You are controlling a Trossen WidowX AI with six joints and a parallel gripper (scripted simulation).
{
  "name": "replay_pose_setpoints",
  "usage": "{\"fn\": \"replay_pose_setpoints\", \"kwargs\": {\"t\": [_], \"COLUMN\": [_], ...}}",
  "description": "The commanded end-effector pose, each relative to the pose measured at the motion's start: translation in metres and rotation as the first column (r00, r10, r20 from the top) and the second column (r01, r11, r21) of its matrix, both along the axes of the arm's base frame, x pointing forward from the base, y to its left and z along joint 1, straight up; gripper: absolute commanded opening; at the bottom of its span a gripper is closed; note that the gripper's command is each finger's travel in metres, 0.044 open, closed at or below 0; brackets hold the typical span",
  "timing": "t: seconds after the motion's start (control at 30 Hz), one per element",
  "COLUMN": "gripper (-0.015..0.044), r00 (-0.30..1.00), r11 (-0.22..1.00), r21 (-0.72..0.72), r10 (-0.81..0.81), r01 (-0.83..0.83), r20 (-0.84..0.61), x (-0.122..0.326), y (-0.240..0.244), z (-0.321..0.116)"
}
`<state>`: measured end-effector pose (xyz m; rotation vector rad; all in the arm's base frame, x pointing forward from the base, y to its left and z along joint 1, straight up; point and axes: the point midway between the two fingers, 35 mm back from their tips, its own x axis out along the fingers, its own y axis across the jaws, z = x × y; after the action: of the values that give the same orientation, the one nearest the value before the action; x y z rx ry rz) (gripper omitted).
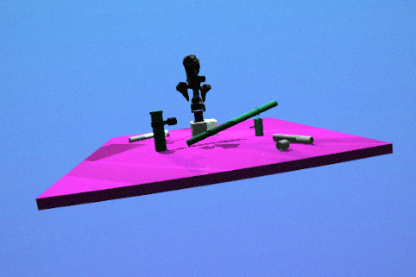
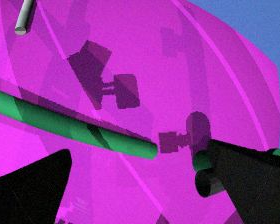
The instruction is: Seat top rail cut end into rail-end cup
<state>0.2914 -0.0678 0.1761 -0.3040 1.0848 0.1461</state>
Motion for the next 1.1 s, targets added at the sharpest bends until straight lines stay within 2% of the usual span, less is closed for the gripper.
{"fn": "replay_pose_setpoints", "kwargs": {"t": [0.0,0.17,0.53,0.83,1.07], "gripper": [0.0440,0.0440,0.0440,0.0440,0.0440], "r00": [0.909,0.746,0.509,0.220,0.208], "r11": [0.896,0.710,0.435,0.073,0.058], "r21": [-0.152,-0.242,-0.355,-0.460,-0.462], "r10": [0.413,0.657,0.848,0.936,0.937], "r01": [-0.418,-0.662,-0.828,-0.885,-0.885], "r20": [-0.062,-0.110,-0.147,-0.275,-0.282], "x": [-0.006,-0.015,-0.038,-0.048,-0.048], "y": [-0.041,-0.073,-0.121,-0.138,-0.138], "z": [-0.004,-0.008,-0.013,-0.014,-0.014]}}
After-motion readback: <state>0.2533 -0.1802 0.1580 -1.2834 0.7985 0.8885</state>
